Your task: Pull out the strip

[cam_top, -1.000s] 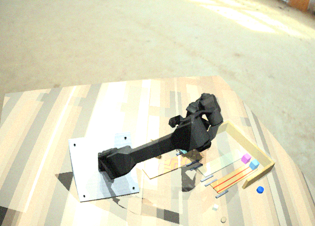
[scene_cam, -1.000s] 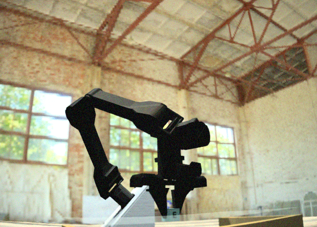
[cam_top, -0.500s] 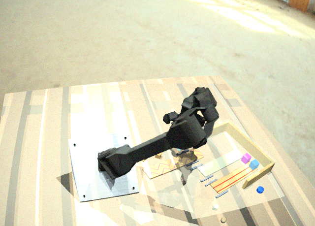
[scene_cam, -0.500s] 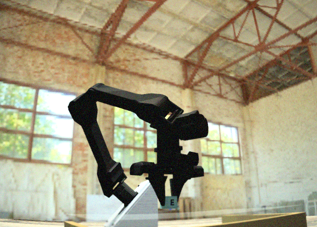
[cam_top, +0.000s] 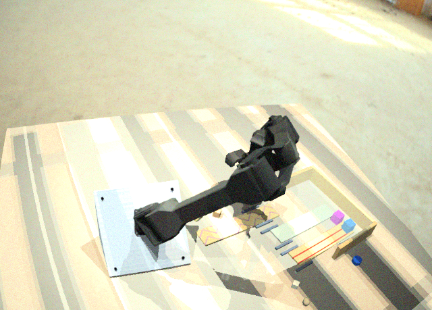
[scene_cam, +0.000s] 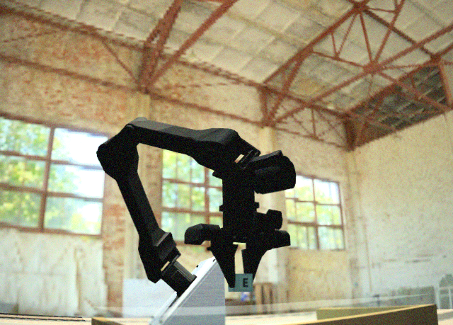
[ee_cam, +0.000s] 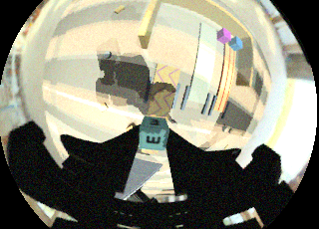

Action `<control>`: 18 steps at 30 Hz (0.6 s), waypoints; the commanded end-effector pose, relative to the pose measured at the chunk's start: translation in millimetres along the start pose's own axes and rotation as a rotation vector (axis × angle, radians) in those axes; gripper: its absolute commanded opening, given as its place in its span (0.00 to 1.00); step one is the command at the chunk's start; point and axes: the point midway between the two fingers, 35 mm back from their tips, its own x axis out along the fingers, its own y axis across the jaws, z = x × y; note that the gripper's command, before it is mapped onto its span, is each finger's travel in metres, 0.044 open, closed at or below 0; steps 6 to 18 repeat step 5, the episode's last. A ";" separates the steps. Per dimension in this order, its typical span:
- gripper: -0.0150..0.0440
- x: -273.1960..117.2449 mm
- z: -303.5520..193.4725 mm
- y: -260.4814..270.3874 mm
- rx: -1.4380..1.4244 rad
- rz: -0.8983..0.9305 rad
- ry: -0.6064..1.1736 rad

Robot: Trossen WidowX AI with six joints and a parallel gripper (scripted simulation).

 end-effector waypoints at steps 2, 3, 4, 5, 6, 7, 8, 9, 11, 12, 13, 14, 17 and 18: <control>0.25 -1.8 0.4 -0.2 0.006 0.007 -0.002; 0.25 -1.8 0.4 -0.2 0.006 0.007 -0.002; 0.25 -1.8 0.4 -0.2 0.006 0.007 -0.002; 0.25 -1.8 0.4 -0.2 0.006 0.007 -0.002; 0.25 -1.8 0.4 -0.2 0.006 0.007 -0.002; 0.25 -1.8 0.4 -0.2 0.006 0.007 -0.002; 0.25 -1.8 0.4 -0.2 0.006 0.007 -0.002; 0.25 -1.8 0.4 -0.2 0.006 0.007 -0.002; 0.25 -1.8 0.4 -0.2 0.006 0.007 -0.002; 0.25 -1.8 0.4 -0.2 0.006 0.007 -0.002; 0.25 -1.8 0.4 -0.2 0.006 0.007 -0.002; 0.25 -1.8 0.4 -0.2 0.006 0.007 -0.002; 0.25 -1.8 0.4 -0.2 0.006 0.007 -0.002; 0.25 -1.8 0.4 -0.2 0.006 0.007 -0.002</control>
